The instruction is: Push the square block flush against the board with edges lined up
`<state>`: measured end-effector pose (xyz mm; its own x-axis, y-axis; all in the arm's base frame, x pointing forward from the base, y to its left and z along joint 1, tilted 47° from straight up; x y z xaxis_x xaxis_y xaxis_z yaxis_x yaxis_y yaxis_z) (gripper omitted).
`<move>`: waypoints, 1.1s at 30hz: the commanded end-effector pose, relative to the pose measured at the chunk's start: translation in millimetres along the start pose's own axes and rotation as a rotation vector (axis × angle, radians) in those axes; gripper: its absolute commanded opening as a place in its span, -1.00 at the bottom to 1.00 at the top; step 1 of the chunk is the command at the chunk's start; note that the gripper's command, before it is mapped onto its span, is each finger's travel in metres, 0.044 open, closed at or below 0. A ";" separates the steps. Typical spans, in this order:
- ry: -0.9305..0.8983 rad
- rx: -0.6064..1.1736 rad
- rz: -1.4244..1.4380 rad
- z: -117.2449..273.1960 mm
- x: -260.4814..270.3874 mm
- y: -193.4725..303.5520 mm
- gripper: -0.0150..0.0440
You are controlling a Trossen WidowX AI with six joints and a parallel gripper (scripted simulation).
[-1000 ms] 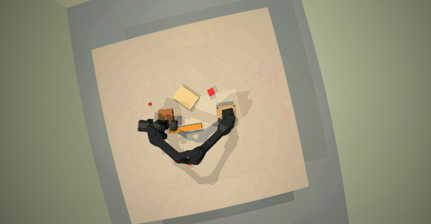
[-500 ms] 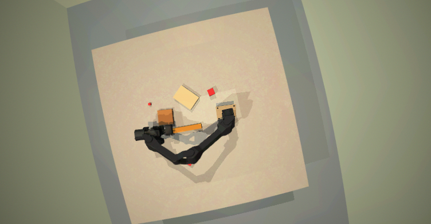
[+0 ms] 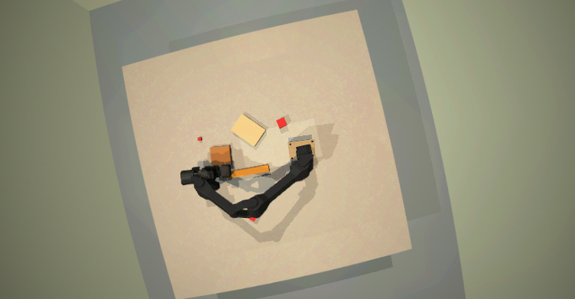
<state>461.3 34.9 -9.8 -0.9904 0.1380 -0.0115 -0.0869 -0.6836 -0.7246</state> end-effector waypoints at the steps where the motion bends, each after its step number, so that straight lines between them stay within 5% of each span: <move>1: 0.002 -0.003 0.007 -0.3 -0.9 5.1 -0.49; 33: 0.002 0.000 0.007 -0.1 -1.5 46.0 -0.49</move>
<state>460.7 6.3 -36.5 -0.9899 0.1394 -0.0243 -0.0781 -0.6812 -0.7280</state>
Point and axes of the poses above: the point midway between the two fingers, 35 mm back from their tips, its own z axis back along the fingers, its own x axis across the jaws, y = z × x, the point moved 1 cm from there along z, back along the fingers, and after that the axes turned 1 degree about z, right-handed, at the moved point
